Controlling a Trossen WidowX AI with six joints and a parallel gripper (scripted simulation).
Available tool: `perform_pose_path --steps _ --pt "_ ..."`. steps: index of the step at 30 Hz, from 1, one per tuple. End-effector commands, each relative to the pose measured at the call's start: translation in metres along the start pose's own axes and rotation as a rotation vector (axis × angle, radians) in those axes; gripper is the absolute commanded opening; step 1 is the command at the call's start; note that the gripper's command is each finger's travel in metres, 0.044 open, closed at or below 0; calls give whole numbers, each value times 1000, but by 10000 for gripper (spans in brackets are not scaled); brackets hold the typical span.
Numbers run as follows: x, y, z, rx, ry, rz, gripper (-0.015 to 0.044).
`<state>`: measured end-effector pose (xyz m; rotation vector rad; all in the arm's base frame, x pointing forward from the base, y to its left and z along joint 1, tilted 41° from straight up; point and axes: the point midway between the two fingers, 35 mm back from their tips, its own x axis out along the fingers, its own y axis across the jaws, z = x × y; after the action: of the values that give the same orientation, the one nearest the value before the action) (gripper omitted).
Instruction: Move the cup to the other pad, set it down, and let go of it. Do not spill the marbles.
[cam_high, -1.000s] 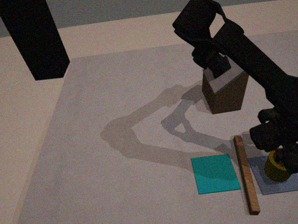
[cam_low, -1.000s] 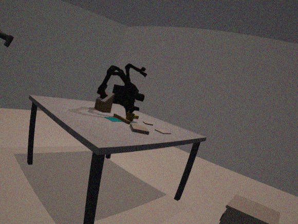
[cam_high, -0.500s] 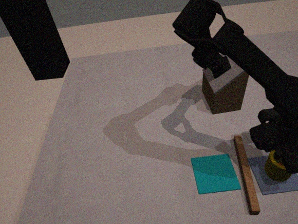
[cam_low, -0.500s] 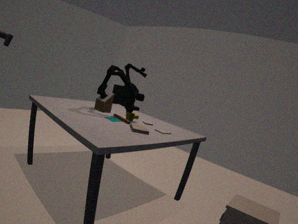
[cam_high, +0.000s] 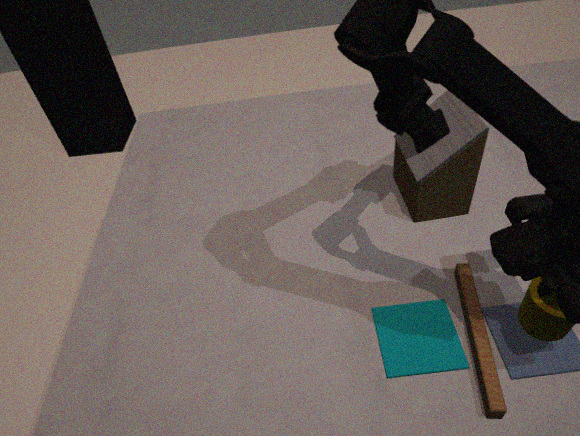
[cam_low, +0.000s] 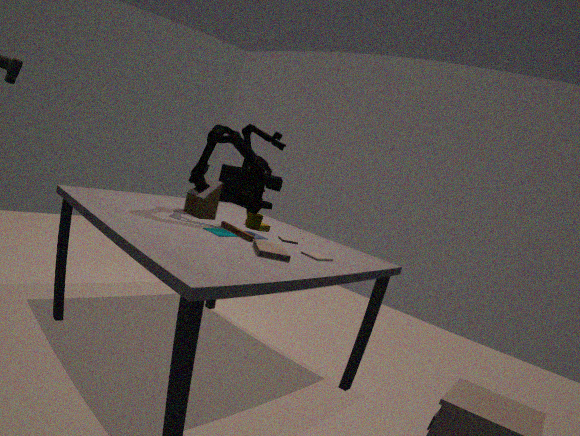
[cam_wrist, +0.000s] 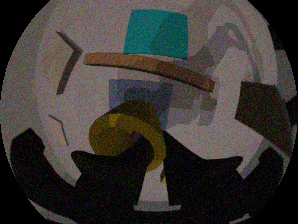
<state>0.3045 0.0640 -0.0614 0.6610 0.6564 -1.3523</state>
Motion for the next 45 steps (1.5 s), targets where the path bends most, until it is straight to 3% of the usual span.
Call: perform_pose_path --steps 1,24,45 --pt "-20 0 0 4 7 8 0" --pt "-19 0 2 0 3 11 0" --pt "-19 -6 45 3 4 8 0"
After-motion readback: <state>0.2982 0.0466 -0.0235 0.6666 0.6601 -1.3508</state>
